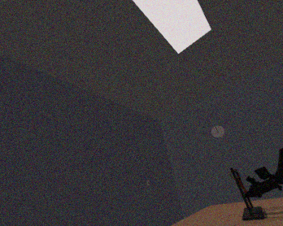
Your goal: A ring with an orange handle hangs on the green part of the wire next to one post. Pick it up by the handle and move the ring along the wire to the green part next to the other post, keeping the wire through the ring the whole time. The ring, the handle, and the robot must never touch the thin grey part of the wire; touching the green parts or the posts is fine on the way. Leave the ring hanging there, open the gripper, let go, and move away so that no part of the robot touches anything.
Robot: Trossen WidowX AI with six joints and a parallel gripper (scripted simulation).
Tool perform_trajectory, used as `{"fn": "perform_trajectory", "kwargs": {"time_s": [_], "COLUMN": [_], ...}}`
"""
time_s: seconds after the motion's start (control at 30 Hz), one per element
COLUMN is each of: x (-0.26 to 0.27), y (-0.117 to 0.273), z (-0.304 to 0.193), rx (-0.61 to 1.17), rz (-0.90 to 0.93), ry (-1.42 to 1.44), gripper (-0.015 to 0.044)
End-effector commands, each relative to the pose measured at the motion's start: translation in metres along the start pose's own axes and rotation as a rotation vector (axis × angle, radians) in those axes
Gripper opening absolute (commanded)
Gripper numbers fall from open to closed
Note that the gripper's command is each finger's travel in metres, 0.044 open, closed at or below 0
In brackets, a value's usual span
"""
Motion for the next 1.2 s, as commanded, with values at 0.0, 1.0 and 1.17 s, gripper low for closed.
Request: {"fn": "perform_trajectory", "kwargs": {"time_s": [0.0, 1.0, 1.17], "x": [0.0, 0.001, 0.0], "y": [0.0, 0.044, 0.05], "z": [0.0, 0.002, 0.0], "rx": [0.0, 0.005, 0.006], "rz": [0.0, -0.003, -0.004], "ry": [0.0, -0.005, -0.005], "gripper": [0.0139, 0.016, 0.016]}}
Point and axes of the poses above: the point midway between the two fingers, 35 mm back from their tips, its own y axis back along the fingers, its own x axis across the jaws, z = x × y, the point moved 8 cm from there along y, back along the fingers, and after that the axes turned 7 degrees about -y, right-handed, at the moved point
